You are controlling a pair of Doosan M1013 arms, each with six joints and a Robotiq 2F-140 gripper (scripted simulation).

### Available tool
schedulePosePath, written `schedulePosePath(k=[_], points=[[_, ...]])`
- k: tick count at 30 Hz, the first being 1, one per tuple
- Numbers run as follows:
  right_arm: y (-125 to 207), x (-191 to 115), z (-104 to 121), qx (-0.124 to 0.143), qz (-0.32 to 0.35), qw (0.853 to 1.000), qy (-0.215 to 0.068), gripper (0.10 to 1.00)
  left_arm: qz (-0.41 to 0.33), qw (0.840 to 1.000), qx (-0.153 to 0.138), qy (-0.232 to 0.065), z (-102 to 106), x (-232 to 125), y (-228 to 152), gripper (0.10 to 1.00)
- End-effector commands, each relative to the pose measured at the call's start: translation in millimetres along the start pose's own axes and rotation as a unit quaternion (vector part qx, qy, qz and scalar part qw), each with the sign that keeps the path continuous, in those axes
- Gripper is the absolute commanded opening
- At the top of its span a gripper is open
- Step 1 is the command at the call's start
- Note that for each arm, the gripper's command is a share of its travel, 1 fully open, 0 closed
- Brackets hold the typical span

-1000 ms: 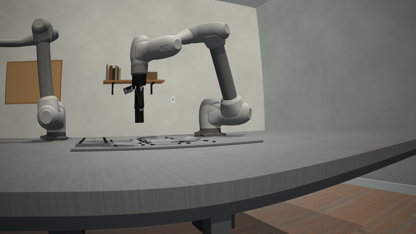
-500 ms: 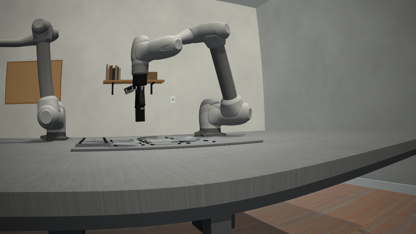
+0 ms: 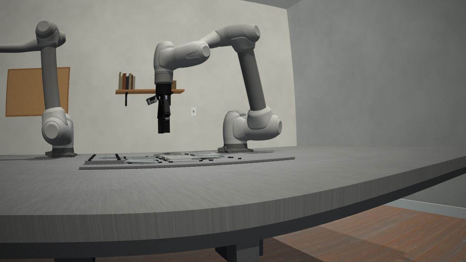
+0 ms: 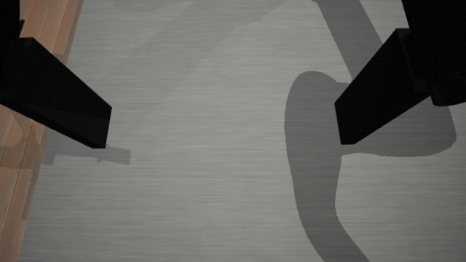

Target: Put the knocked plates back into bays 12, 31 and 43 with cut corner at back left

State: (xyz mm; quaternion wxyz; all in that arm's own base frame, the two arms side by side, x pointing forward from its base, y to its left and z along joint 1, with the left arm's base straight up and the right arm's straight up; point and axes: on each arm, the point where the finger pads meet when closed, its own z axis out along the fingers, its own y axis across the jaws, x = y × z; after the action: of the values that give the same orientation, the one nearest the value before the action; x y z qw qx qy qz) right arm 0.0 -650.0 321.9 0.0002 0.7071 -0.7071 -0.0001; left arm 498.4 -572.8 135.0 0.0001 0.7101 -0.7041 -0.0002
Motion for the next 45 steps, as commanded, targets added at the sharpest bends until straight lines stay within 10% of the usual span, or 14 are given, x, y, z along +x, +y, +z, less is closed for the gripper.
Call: schedulePosePath(k=[1,45], points=[[-0.1,0.2,-0.9,0.0,0.0,1.0,0.001,1.0,0.0,1.0,0.001,0.001,-2.0,-7.7,6.5,1.0],[-0.1,0.2,-0.9,0.0,0.0,1.0,0.001,1.0,0.0,1.0,0.001,0.0,-16.0,-122.6,104.9,1.0]])
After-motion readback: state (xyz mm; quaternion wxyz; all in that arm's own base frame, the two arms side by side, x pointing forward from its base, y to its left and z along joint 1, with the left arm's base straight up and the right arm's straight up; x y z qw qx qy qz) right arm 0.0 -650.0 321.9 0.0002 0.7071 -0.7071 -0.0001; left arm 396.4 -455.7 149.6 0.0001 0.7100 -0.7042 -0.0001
